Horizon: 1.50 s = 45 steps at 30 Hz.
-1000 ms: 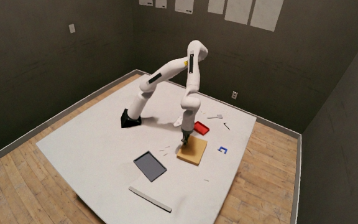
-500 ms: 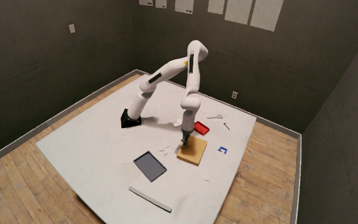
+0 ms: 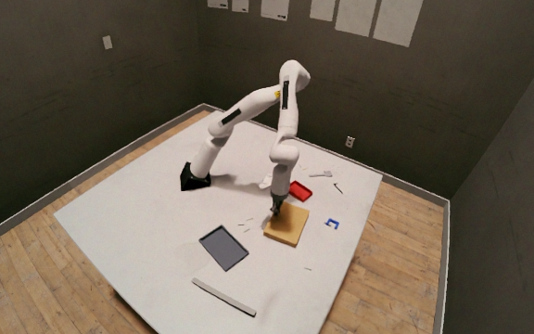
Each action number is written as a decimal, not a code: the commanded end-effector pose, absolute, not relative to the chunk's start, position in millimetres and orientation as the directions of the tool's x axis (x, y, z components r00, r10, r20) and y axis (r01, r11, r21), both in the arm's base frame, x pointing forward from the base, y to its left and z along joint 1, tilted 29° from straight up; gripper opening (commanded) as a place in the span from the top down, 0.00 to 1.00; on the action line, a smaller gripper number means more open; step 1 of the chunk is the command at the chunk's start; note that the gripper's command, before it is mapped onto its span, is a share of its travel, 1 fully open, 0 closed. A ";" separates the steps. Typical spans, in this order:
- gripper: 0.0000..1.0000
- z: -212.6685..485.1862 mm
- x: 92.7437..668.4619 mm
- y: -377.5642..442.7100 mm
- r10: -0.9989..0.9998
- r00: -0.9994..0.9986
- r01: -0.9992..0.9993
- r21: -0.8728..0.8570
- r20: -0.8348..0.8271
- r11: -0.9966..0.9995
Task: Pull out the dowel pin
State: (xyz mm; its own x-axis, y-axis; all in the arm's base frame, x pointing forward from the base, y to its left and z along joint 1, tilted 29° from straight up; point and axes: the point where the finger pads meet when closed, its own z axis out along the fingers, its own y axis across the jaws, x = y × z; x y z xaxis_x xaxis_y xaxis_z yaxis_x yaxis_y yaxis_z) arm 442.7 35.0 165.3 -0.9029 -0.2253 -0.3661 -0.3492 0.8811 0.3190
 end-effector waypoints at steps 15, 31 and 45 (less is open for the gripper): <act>0.66 163.1 442.2 34.5 -0.225 -0.903 -0.348 0.317 -0.366 0.882; 0.66 163.1 442.2 34.5 -0.225 -0.903 -0.348 0.317 -0.366 0.882; 0.66 163.1 442.2 34.5 -0.225 -0.903 -0.348 0.317 -0.366 0.882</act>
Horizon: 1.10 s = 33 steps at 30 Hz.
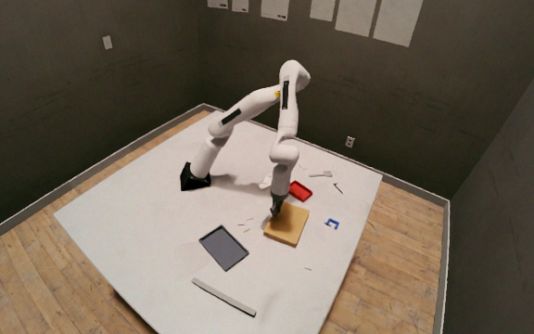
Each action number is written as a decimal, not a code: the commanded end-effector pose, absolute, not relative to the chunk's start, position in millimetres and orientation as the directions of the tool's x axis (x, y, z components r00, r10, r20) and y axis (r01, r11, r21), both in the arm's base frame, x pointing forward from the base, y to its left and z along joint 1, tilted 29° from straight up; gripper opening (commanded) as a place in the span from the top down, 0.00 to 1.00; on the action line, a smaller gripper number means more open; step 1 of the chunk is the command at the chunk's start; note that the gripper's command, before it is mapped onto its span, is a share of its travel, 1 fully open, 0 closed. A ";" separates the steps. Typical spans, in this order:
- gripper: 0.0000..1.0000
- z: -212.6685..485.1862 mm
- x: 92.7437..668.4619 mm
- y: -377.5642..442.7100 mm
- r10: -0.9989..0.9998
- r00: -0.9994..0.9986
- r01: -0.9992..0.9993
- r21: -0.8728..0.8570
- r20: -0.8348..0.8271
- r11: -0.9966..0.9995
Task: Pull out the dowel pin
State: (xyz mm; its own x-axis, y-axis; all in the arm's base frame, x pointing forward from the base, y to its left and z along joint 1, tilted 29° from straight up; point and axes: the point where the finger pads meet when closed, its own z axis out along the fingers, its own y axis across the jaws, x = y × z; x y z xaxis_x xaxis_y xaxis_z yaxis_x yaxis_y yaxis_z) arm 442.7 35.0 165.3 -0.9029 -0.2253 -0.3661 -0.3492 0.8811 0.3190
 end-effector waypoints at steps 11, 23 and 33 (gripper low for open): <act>0.66 164.9 442.4 33.6 -0.225 -0.903 -0.348 0.316 -0.367 0.883; 0.66 173.3 441.6 29.7 -0.225 -0.902 -0.349 0.314 -0.369 0.883; 0.66 183.4 438.7 24.8 -0.225 -0.902 -0.349 0.314 -0.369 0.883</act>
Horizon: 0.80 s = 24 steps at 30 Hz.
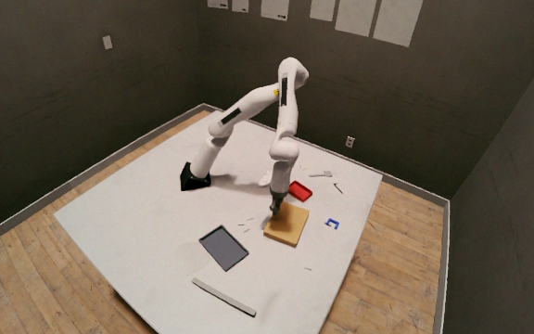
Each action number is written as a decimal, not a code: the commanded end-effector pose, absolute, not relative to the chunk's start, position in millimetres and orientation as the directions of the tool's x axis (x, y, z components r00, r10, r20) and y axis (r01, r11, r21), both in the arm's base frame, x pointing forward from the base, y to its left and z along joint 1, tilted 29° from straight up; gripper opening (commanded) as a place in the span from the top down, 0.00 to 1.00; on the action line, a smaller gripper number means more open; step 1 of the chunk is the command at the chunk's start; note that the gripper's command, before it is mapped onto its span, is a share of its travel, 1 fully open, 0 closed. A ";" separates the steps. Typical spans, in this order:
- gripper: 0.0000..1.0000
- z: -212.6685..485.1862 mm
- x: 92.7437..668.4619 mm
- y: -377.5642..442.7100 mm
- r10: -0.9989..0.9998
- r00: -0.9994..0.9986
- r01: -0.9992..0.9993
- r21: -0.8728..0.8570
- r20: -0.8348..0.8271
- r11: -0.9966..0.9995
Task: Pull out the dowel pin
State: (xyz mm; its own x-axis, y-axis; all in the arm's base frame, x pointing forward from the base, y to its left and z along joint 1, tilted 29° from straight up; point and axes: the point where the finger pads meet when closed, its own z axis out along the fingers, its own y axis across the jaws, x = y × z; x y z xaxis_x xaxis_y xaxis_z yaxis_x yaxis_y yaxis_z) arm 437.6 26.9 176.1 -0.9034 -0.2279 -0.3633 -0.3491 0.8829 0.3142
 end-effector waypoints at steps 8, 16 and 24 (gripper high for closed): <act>0.66 194.1 435.6 19.6 -0.225 -0.902 -0.349 0.314 -0.369 0.883; 0.66 200.8 433.7 16.3 -0.225 -0.902 -0.349 0.314 -0.369 0.883; 0.66 206.3 432.1 13.7 -0.225 -0.902 -0.349 0.314 -0.369 0.883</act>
